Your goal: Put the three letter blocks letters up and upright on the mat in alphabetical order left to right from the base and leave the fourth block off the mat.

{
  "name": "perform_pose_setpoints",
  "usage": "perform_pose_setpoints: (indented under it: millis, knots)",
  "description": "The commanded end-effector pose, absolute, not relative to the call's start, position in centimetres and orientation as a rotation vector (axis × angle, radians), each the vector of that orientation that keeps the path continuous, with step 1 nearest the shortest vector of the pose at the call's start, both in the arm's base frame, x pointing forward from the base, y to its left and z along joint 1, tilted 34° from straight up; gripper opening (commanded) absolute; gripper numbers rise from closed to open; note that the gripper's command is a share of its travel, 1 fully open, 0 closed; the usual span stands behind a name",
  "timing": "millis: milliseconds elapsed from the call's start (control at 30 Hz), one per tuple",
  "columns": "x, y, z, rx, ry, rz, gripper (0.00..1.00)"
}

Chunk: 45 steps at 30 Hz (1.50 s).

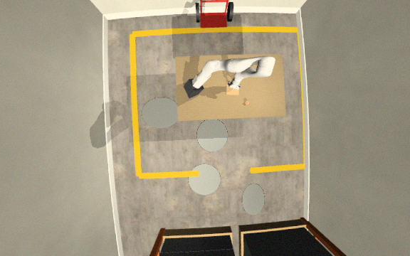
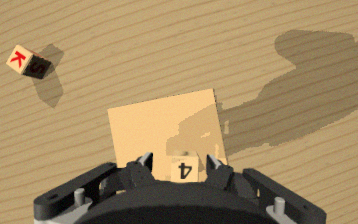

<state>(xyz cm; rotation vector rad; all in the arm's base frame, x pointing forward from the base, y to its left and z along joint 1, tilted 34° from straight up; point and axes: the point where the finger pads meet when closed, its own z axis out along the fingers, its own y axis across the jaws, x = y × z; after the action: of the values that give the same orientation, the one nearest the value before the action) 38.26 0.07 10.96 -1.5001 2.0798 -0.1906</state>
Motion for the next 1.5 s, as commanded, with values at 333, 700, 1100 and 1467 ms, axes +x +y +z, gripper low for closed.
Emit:
perform_pose_setpoints:
  millis: [333, 700, 1100, 1467]
  knots:
    - [38.74, 1.30, 9.52, -1.510, 2.071, -0.159, 0.67]
    - [38.75, 1.30, 9.51, -1.510, 2.071, -0.159, 0.67]
    - [38.75, 1.30, 9.51, -1.510, 2.071, -0.159, 0.67]
    - [38.75, 1.30, 9.51, -1.510, 2.071, -0.159, 0.67]
